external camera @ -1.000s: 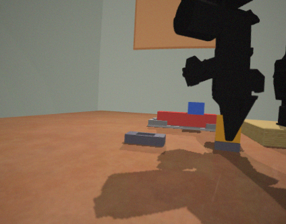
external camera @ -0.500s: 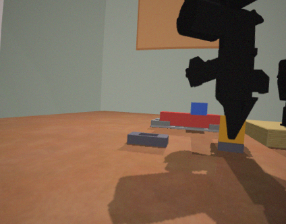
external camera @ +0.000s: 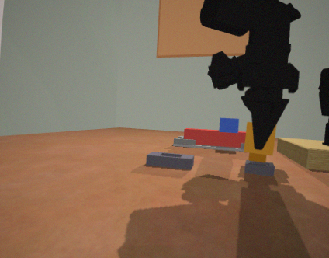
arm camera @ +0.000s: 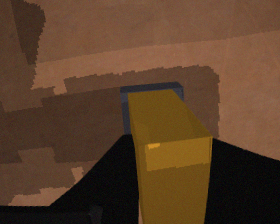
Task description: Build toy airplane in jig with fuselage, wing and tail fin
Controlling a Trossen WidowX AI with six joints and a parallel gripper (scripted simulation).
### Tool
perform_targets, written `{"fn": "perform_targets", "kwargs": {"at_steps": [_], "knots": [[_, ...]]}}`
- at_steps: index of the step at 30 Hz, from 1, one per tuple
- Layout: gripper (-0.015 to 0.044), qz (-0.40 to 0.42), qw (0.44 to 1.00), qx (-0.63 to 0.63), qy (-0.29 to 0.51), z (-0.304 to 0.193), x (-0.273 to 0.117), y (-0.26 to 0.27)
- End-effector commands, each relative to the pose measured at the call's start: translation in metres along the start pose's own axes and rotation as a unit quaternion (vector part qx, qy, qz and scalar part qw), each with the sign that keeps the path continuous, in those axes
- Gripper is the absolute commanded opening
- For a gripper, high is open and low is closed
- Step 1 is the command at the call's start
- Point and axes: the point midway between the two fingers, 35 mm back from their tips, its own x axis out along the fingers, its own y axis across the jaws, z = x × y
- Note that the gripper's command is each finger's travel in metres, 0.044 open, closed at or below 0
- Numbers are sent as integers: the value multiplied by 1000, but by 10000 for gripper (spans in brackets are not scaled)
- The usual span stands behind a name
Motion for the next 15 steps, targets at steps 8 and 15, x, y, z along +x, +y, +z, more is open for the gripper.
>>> {"fn": "perform_targets", "kwargs": {"at_steps": [8,15], "knots": [[0,1,1000,-2,-2,6,-35,5],[0,-3,1000,-6,4,5,-56,6]]}}
